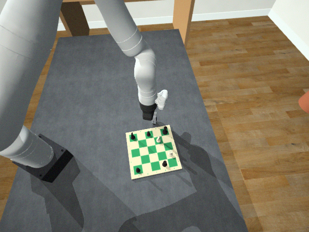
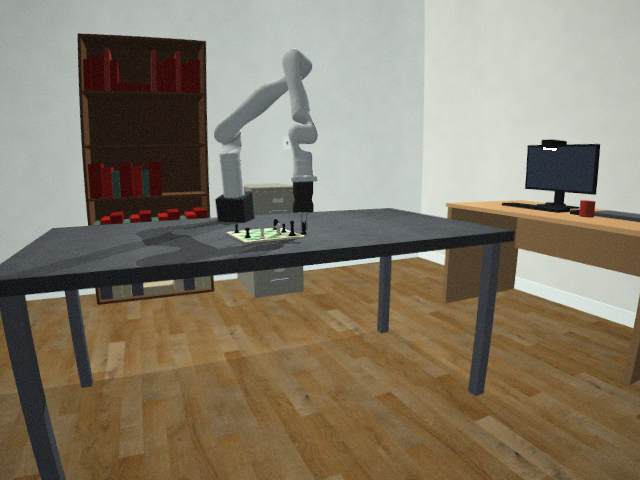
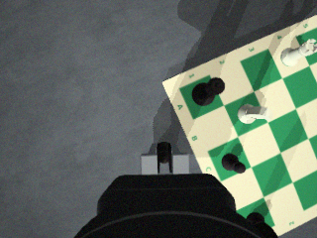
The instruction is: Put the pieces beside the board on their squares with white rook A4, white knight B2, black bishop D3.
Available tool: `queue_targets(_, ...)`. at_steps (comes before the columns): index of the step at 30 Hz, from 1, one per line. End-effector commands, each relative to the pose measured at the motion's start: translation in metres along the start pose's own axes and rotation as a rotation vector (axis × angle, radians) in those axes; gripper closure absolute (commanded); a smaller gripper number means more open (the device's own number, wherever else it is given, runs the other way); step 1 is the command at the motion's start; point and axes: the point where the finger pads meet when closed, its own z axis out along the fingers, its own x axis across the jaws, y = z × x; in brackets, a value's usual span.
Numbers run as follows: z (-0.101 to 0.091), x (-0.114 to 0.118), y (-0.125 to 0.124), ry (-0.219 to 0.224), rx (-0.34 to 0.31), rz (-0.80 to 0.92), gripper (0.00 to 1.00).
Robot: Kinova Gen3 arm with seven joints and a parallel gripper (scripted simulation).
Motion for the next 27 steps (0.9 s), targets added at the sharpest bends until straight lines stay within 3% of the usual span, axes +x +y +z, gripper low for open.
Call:
queue_targets(1,-0.001,-0.001,0.000,-0.001,0.001,0.000,1.00)
queue_targets(15,-0.004,-0.001,0.000,-0.001,0.001,0.000,1.00)
queue_targets(19,-0.022,0.000,0.000,-0.001,0.001,0.000,1.00)
queue_targets(24,-0.059,0.000,0.000,-0.001,0.001,0.000,1.00)
queue_targets(27,-0.067,0.000,0.000,-0.001,0.001,0.000,1.00)
